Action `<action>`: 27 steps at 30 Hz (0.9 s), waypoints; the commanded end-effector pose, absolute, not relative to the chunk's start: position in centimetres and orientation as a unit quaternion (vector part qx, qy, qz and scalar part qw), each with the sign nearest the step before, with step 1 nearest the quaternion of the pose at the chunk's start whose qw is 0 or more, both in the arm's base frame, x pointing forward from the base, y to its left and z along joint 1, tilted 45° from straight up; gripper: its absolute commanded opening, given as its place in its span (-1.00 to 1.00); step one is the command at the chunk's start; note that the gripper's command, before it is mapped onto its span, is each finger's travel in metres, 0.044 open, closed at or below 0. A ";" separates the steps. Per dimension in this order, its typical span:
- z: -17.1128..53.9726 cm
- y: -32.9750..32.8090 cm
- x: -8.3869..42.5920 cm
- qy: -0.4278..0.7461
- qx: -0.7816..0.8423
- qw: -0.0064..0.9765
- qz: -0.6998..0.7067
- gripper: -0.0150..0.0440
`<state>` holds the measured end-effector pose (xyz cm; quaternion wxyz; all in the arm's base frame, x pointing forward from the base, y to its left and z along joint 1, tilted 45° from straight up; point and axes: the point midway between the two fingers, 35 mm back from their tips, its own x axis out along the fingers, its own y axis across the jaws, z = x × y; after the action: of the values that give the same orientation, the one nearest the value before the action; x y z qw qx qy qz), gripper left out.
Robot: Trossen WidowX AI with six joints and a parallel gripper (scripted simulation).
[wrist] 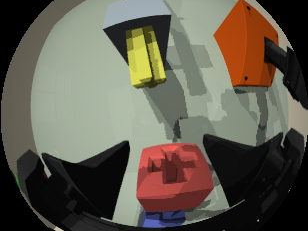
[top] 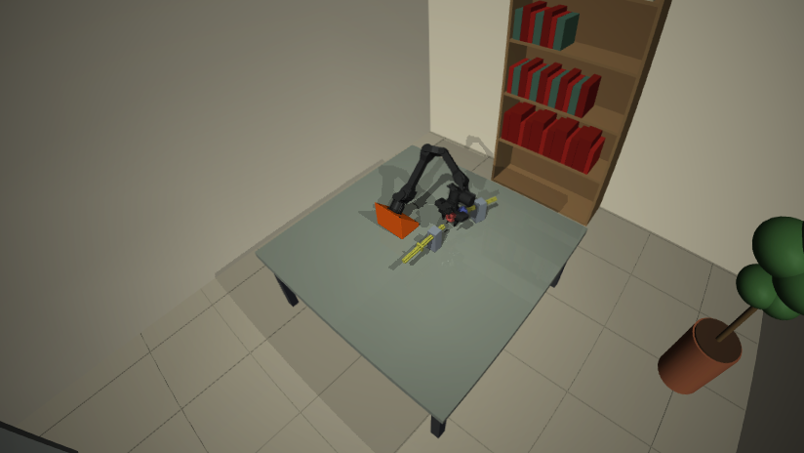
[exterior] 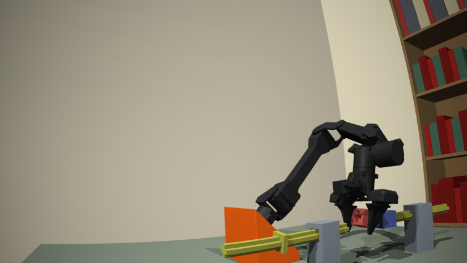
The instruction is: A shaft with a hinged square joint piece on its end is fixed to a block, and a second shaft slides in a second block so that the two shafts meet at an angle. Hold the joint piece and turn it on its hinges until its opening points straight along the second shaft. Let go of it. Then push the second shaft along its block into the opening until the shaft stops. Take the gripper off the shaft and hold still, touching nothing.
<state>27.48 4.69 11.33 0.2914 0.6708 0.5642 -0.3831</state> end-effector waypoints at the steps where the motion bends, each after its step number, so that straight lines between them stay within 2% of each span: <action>1: 11.3 4.8 27.4 0.564 0.672 0.287 -0.384 0.47; 5: 11.3 4.8 27.4 0.564 0.672 0.287 -0.384 0.12; 27: 11.3 4.8 27.4 0.564 0.672 0.287 -0.384 0.12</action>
<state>27.42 4.72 11.25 0.2905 0.6706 0.5644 -0.3839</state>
